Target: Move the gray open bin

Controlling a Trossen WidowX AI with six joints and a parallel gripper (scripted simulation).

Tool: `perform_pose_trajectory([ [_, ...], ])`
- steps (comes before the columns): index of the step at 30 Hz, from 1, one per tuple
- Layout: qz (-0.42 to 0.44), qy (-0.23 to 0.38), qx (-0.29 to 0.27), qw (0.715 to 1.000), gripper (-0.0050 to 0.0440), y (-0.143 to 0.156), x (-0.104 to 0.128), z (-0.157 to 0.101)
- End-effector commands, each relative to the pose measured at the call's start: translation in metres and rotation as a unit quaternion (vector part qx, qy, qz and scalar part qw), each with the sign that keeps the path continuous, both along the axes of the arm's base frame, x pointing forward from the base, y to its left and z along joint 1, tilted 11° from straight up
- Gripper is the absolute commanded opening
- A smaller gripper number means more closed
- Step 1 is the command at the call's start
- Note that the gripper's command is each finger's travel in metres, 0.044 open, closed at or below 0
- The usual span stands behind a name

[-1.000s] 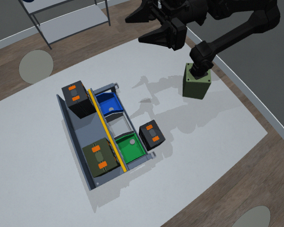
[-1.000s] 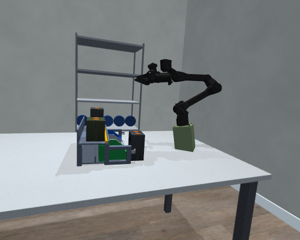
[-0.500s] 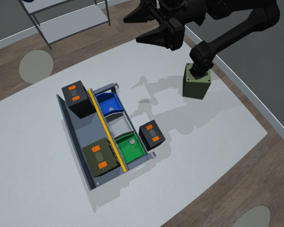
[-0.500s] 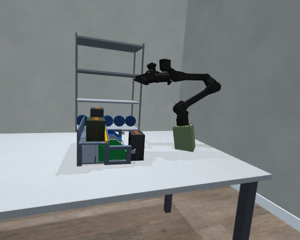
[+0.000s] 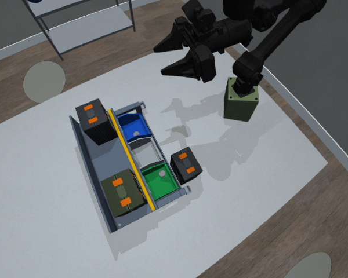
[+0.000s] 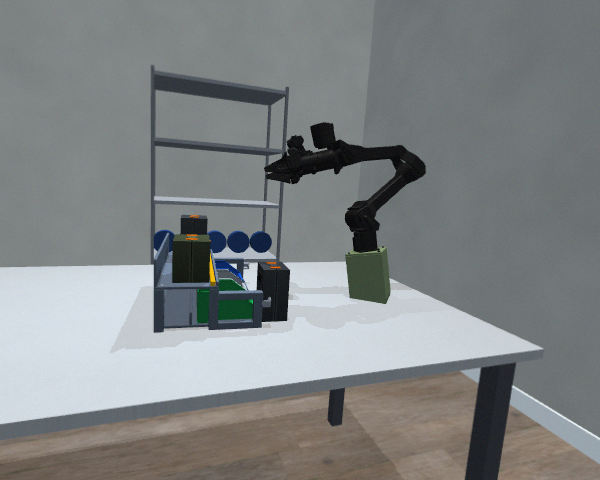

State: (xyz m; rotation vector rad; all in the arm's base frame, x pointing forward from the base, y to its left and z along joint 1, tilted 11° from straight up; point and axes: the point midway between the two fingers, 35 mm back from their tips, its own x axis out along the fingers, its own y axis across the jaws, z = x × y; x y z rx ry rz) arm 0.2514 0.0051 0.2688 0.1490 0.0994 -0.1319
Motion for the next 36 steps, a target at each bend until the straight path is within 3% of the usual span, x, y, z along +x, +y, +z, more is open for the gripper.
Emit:
perform_pose_trajectory([
  [1, -0.008, -0.005, 0.006, 1.000, 0.0440, 0.000, 0.001, 0.005],
  [6, -0.073, 0.067, 0.082, 0.992, 0.0440, 0.014, 0.021, -0.037],
  [18, -0.073, 0.067, 0.082, 0.992, 0.0440, 0.014, 0.021, -0.037],
  [23, -0.139, 0.139, 0.156, 0.968, 0.0440, 0.027, 0.041, -0.082],
  [35, -0.139, 0.139, 0.156, 0.968, 0.0440, 0.027, 0.041, -0.082],
  [36, -0.148, 0.152, 0.169, 0.963, 0.0440, 0.029, 0.044, -0.091],
])
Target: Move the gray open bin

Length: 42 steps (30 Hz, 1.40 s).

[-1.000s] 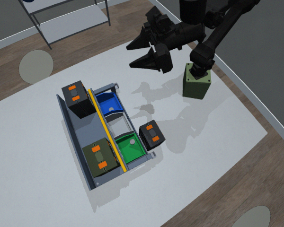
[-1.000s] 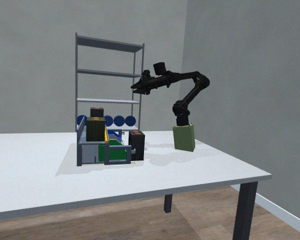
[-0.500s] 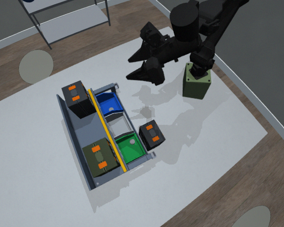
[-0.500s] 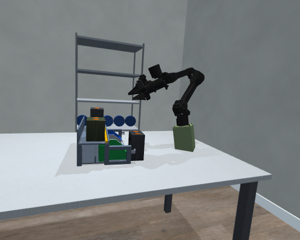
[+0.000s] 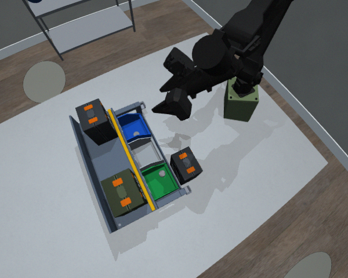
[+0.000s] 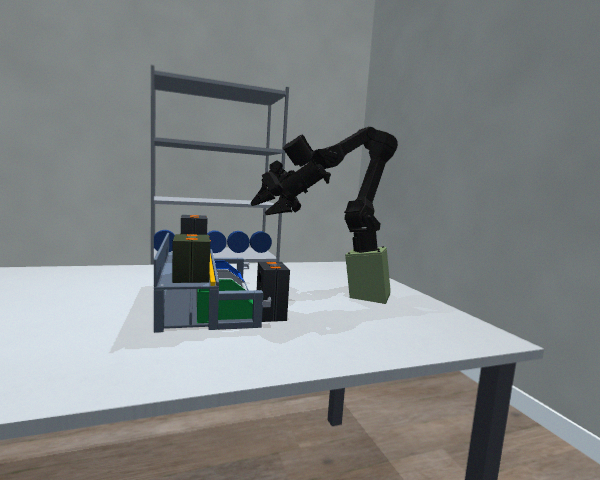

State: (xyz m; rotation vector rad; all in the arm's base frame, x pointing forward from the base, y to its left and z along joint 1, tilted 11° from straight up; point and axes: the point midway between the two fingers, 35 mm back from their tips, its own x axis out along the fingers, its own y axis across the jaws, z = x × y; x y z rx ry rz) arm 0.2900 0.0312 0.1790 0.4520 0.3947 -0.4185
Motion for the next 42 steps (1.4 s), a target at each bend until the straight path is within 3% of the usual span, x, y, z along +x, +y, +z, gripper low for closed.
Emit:
perform_pose_trajectory([
  [1, -0.026, 0.020, 0.031, 0.999, 0.0440, 0.006, 0.010, -0.010],
  [4, -0.069, 0.064, 0.079, 0.992, 0.0440, 0.015, 0.023, -0.035],
  [16, -0.069, 0.064, 0.079, 0.992, 0.0440, 0.015, 0.023, -0.035],
  [21, -0.137, 0.133, 0.153, 0.970, 0.0440, 0.030, 0.047, -0.080],
  [33, -0.137, 0.133, 0.153, 0.970, 0.0440, 0.030, 0.047, -0.080],
  [38, -0.202, 0.198, 0.226, 0.932, 0.0440, 0.044, 0.069, -0.119],
  [42, -0.202, 0.198, 0.226, 0.932, 0.0440, 0.044, 0.069, -0.119],
])
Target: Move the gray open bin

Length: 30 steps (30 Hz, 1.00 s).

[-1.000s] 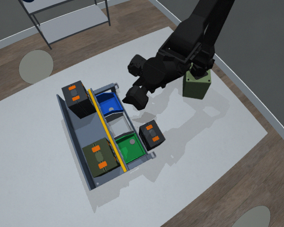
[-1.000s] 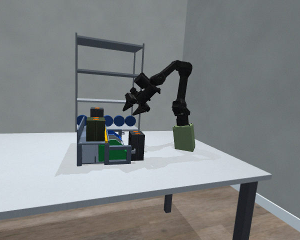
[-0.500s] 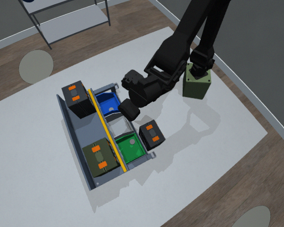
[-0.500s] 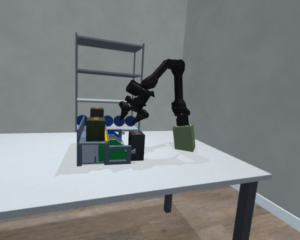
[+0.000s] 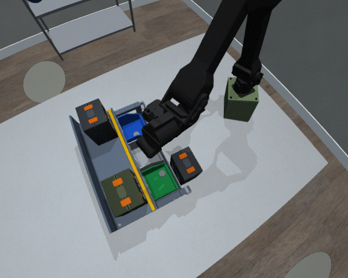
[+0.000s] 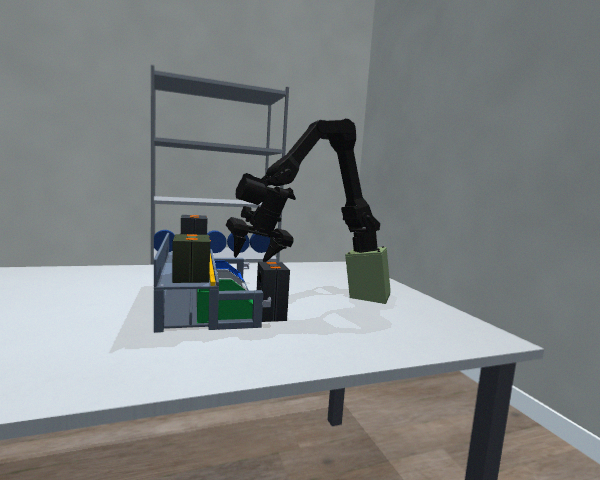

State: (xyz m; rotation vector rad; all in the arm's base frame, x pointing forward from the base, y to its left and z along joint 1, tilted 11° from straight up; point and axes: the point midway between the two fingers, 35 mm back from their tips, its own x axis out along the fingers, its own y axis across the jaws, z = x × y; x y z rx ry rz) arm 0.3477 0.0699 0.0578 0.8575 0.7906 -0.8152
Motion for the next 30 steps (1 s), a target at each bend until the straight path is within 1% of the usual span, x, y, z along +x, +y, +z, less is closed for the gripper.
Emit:
perform_pose_trajectory([
  [1, -0.017, 0.003, 0.022, 1.000, 0.0440, 0.005, 0.012, 0.002],
  [8, -0.017, 0.003, 0.022, 1.000, 0.0440, 0.005, 0.012, 0.002],
  [13, -0.086, 0.071, 0.098, 0.989, 0.0440, 0.002, 0.008, 0.010],
  [25, -0.086, 0.071, 0.098, 0.989, 0.0440, 0.002, 0.008, 0.010],
  [30, -0.133, 0.119, 0.149, 0.973, 0.0440, 0.000, 0.006, 0.014],
])
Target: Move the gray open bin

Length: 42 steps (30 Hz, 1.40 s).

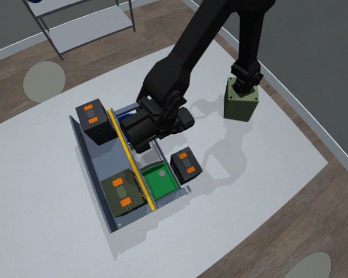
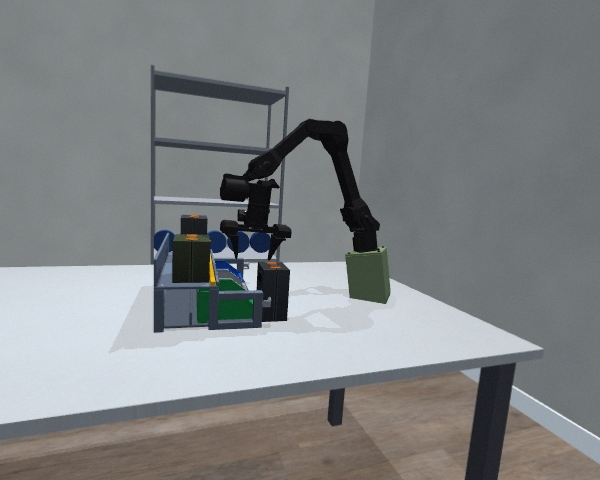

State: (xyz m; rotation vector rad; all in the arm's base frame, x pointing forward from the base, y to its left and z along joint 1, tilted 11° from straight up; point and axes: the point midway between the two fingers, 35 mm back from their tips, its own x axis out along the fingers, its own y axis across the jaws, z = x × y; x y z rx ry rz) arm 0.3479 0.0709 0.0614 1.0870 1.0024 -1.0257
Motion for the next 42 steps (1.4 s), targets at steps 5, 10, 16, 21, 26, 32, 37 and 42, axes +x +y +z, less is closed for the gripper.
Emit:
perform_pose_trajectory([
  [5, -0.030, 0.015, 0.034, 0.999, 0.0440, -0.0005, 0.0054, 0.0109],
  [10, -0.030, 0.015, 0.034, 0.999, 0.0440, -0.0005, 0.0054, 0.0109],
  [16, -0.029, 0.014, 0.033, 0.999, 0.0440, -0.0014, 0.0042, 0.0129],
  [21, -0.030, 0.015, 0.033, 0.999, 0.0440, -0.0014, 0.0041, 0.0132],
  [26, -0.030, 0.015, 0.033, 0.999, 0.0440, -0.0014, 0.0041, 0.0132],
  [32, -0.029, 0.014, 0.032, 0.999, 0.0440, -0.0018, 0.0035, 0.0140],
  [37, -0.030, 0.015, 0.033, 0.999, 0.0440, -0.0019, 0.0028, 0.0148],
  [42, -0.030, 0.015, 0.033, 0.999, 0.0440, -0.0019, 0.0028, 0.0148],
])
